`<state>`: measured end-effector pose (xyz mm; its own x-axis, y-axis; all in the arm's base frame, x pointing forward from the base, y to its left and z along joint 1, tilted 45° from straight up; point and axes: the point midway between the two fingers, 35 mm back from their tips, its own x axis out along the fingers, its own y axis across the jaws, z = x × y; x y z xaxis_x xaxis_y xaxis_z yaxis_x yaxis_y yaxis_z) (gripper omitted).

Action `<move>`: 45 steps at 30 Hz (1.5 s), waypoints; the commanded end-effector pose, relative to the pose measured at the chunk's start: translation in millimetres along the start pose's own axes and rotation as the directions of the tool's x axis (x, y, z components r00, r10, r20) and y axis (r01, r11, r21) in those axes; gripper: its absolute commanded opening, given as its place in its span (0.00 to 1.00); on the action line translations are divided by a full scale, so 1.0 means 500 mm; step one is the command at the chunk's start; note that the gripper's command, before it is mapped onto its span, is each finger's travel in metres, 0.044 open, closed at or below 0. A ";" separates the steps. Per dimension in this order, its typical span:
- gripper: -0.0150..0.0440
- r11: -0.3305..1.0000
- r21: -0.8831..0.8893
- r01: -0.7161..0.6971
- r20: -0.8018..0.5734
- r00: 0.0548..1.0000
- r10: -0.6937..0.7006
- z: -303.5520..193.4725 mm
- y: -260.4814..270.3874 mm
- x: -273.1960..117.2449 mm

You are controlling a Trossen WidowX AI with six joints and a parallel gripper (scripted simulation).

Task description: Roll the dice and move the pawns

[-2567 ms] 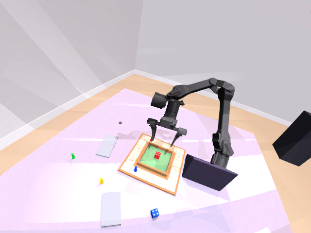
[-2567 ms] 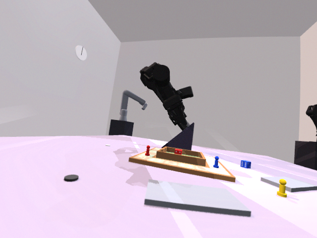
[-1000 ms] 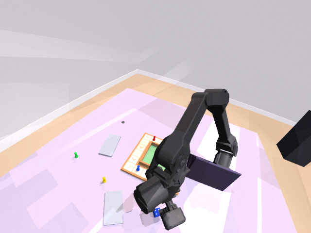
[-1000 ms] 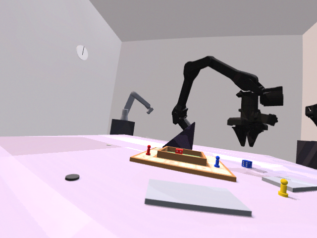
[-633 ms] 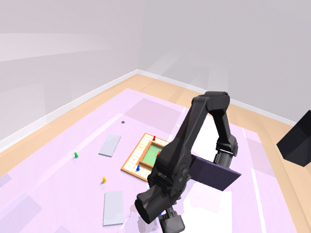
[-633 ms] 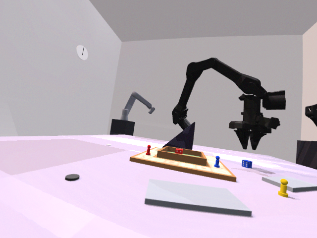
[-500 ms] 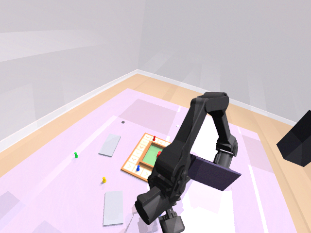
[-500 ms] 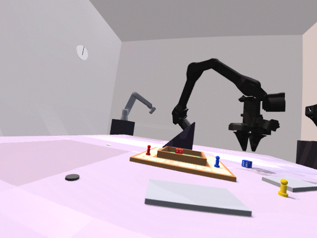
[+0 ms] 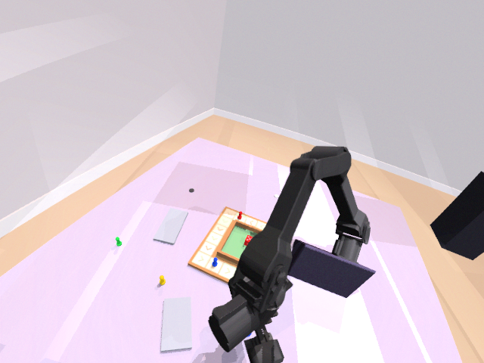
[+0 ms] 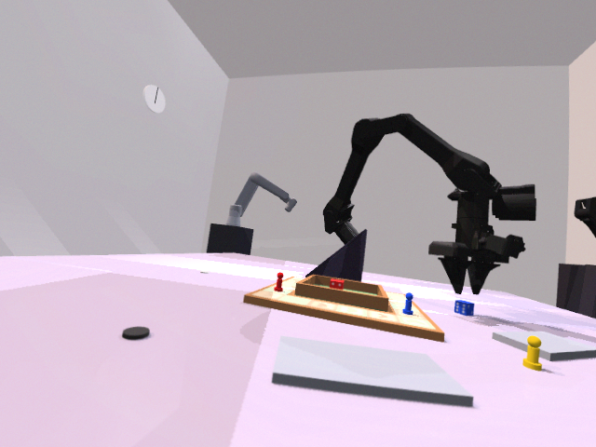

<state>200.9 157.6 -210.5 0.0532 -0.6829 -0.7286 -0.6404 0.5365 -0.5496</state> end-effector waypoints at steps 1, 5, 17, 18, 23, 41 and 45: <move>0.72 1.000 -0.006 0.006 -0.008 1.000 -0.006 -0.004 -0.001 0.022; 0.72 1.000 -0.005 0.006 -0.008 1.000 -0.006 -0.004 -0.001 0.035; 0.72 1.000 -0.005 0.007 -0.009 1.000 -0.007 -0.006 -0.002 0.065; 0.68 1.000 -0.005 0.007 -0.009 1.000 -0.007 -0.006 -0.002 0.065; 0.45 1.000 -0.005 0.007 -0.009 1.000 -0.007 -0.006 -0.002 0.065; 0.25 1.000 -0.021 -0.009 0.019 1.000 0.009 0.017 0.012 -0.018; 0.25 1.000 -0.016 -0.006 0.010 1.000 0.006 0.020 0.008 -0.077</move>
<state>201.9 170.1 -209.3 0.0568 -0.6794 -0.7315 -0.6600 0.5243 -0.5381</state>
